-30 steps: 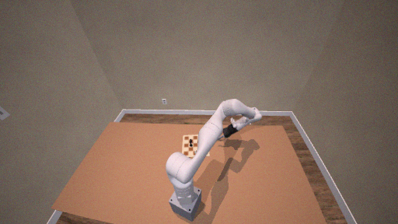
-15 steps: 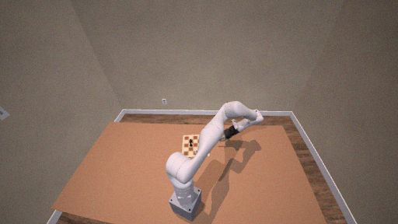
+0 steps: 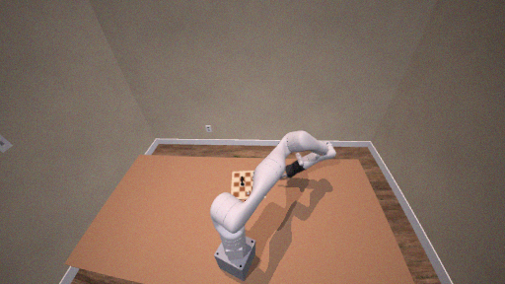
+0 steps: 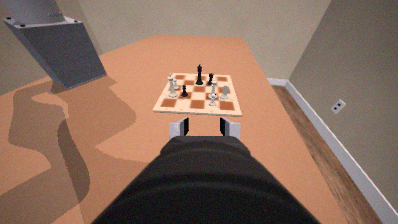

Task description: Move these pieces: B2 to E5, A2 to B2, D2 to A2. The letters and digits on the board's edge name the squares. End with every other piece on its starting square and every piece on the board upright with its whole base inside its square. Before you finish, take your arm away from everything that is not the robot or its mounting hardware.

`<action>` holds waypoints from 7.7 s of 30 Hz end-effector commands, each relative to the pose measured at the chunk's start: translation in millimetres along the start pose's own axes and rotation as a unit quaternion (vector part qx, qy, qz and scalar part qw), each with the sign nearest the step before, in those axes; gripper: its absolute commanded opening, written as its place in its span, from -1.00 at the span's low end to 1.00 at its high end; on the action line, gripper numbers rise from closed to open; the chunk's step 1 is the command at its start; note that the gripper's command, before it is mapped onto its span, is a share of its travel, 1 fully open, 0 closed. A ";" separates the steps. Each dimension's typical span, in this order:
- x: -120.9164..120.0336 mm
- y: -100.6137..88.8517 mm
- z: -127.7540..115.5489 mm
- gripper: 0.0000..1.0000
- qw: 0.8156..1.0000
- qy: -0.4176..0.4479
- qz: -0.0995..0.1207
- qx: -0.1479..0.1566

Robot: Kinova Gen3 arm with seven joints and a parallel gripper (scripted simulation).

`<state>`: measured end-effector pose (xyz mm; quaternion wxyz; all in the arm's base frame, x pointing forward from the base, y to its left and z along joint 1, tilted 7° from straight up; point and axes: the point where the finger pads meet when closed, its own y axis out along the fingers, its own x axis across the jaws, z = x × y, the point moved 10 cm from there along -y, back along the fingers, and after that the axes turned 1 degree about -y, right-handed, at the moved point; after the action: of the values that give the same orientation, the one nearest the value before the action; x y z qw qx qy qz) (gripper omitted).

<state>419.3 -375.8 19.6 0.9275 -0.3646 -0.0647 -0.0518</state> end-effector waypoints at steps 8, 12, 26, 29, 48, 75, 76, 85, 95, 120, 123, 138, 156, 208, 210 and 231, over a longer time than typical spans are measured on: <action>-10.1 -3.3 -12.1 1.00 1.000 0.015 -0.015 0.010; -15.5 -4.4 -18.3 1.00 0.999 0.023 -0.022 0.015; -17.6 -4.7 -20.6 1.00 0.999 0.025 -0.025 0.017; -17.6 -4.7 -20.6 1.00 0.999 0.025 -0.025 0.017; -17.6 -4.7 -20.6 1.00 0.999 0.025 -0.025 0.017; -16.5 -15.5 -7.8 1.00 0.999 0.026 -0.025 0.017; -16.1 -19.1 -3.6 1.00 0.999 0.026 -0.025 0.017; -12.6 -52.7 36.1 1.00 0.999 0.026 -0.025 0.017; -13.2 -60.0 45.2 1.00 0.999 0.027 -0.024 0.019; 38.7 8.8 89.8 1.00 0.988 0.125 -0.002 -0.092; 47.0 27.8 106.6 1.00 0.979 0.153 -0.004 -0.132; 42.5 78.9 174.3 1.00 0.930 0.245 -0.041 -0.272; 12.0 96.8 218.0 1.00 0.887 0.295 -0.083 -0.346; -17.3 103.4 243.7 1.00 0.857 0.323 -0.113 -0.384; -17.3 103.4 243.7 1.00 0.857 0.323 -0.113 -0.384; -28.6 105.0 251.8 1.00 0.847 0.333 -0.122 -0.395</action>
<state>387.9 -128.9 125.9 0.6589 -0.6495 0.2297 -0.3021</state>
